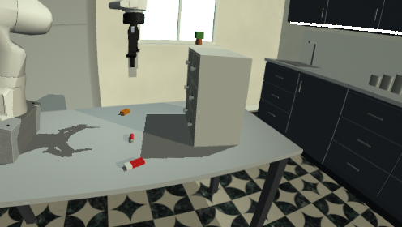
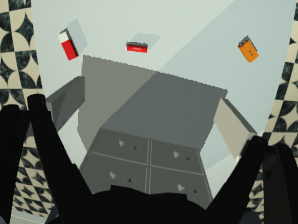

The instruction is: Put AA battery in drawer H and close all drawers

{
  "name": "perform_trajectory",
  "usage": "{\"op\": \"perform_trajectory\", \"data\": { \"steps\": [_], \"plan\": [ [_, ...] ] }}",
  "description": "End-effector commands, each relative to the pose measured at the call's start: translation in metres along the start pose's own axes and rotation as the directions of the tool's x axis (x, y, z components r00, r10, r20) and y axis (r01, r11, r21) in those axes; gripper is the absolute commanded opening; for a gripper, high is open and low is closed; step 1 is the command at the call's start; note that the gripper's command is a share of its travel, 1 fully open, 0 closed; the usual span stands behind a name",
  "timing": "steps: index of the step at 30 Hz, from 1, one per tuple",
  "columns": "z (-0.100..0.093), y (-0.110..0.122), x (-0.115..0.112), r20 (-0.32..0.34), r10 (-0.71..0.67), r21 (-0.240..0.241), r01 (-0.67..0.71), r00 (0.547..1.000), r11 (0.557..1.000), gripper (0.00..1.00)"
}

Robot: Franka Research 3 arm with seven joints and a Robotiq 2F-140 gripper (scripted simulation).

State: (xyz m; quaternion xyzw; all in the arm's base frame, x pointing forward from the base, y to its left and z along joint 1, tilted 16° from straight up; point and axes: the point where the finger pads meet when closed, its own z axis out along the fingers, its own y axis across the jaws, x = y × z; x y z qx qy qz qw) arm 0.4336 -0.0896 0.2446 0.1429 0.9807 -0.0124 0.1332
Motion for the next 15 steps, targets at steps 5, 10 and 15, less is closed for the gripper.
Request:
{"op": "perform_trajectory", "data": {
  "steps": [5,10,15],
  "plan": [
    [0.0012,0.0023,-0.0019,0.002,0.084,-0.002,-0.084,0.996,0.996,1.0],
    [0.0012,0.0023,-0.0019,0.002,0.085,-0.002,-0.085,0.996,0.996,1.0],
    [0.002,0.0023,-0.0027,0.007,0.085,-0.002,-0.085,0.996,0.996,1.0]
  ]
}}
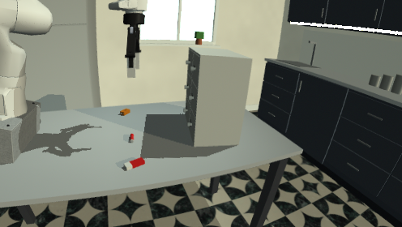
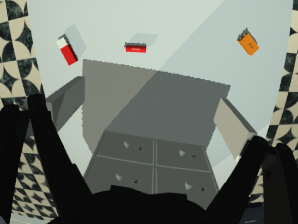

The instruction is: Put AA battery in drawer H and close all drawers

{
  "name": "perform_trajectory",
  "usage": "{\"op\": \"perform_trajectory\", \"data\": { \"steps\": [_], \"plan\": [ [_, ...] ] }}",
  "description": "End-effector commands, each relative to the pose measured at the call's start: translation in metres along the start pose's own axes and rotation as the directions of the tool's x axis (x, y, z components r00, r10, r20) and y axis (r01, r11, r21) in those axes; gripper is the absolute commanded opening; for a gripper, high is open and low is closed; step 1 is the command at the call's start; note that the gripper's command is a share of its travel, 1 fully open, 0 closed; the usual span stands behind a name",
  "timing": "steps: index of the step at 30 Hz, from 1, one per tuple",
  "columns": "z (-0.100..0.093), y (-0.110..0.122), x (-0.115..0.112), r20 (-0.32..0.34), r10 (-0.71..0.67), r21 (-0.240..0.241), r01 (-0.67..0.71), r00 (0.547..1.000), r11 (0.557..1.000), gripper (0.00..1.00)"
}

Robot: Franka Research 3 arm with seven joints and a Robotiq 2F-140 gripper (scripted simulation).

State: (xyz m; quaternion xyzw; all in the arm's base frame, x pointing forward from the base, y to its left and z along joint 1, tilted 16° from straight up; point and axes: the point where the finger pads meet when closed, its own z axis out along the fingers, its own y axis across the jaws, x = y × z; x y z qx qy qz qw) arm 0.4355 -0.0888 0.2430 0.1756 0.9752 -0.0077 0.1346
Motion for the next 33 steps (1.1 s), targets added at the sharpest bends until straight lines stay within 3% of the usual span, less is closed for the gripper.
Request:
{"op": "perform_trajectory", "data": {
  "steps": [1,9,14,23,26,33],
  "plan": [
    [0.001,0.001,-0.002,0.01,0.018,-0.002,-0.018,1.0,1.0,1.0],
    [0.011,0.001,-0.013,0.083,0.018,-0.002,-0.018,0.996,1.0,1.0],
    [0.028,0.001,-0.03,0.198,0.018,-0.002,-0.018,0.98,1.0,1.0],
    [0.062,0.0,-0.065,0.426,0.017,-0.002,-0.018,0.904,1.0,1.0],
    [0.065,0.0,-0.068,0.444,0.017,-0.002,-0.018,0.896,1.0,1.0],
    [0.083,0.0,-0.087,0.555,0.017,-0.002,-0.019,0.832,1.0,1.0]
  ]
}}
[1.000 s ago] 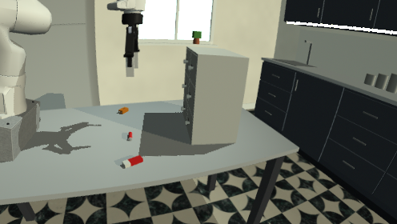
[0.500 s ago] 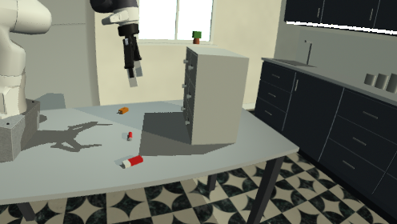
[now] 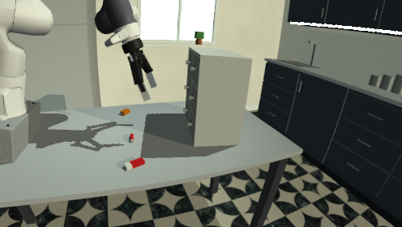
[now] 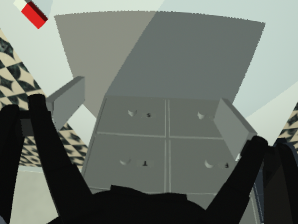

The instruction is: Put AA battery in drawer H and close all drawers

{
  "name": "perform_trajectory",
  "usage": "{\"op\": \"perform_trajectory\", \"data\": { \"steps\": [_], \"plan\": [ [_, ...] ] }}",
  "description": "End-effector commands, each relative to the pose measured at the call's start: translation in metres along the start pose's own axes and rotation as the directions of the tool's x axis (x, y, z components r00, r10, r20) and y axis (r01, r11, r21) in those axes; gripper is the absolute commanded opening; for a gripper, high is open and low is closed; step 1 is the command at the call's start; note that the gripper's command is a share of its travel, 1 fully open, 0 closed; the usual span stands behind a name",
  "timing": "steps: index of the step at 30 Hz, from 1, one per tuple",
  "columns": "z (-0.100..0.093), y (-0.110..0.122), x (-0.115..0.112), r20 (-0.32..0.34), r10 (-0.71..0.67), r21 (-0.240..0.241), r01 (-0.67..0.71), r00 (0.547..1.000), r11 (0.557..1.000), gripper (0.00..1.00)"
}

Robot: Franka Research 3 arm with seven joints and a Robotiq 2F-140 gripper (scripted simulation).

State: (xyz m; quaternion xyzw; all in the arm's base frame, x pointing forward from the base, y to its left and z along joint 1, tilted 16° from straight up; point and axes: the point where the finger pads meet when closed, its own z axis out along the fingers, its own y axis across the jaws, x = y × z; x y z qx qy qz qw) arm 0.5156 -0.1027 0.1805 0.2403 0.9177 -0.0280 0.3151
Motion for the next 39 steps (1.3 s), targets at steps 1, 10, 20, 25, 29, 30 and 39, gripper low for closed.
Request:
{"op": "perform_trajectory", "data": {
  "steps": [1,10,20,25,29,30,39],
  "plan": [
    [0.014,-0.009,-0.027,0.226,-0.117,-0.016,0.124,0.967,0.992,1.0],
    [0.028,-0.008,-0.033,0.297,-0.113,-0.016,0.123,0.948,0.992,1.0],
    [0.032,-0.008,-0.034,0.317,-0.113,-0.016,0.124,0.942,0.992,1.0],
    [0.04,-0.008,-0.031,0.317,-0.113,-0.016,0.124,0.942,0.992,1.0],
    [0.047,-0.008,-0.028,0.317,-0.113,-0.016,0.124,0.942,0.992,1.0],
    [0.051,-0.008,-0.027,0.317,-0.113,-0.016,0.124,0.942,0.992,1.0],
    [0.088,-0.01,-0.012,0.317,-0.113,-0.016,0.124,0.942,0.992,1.0]
  ]
}}
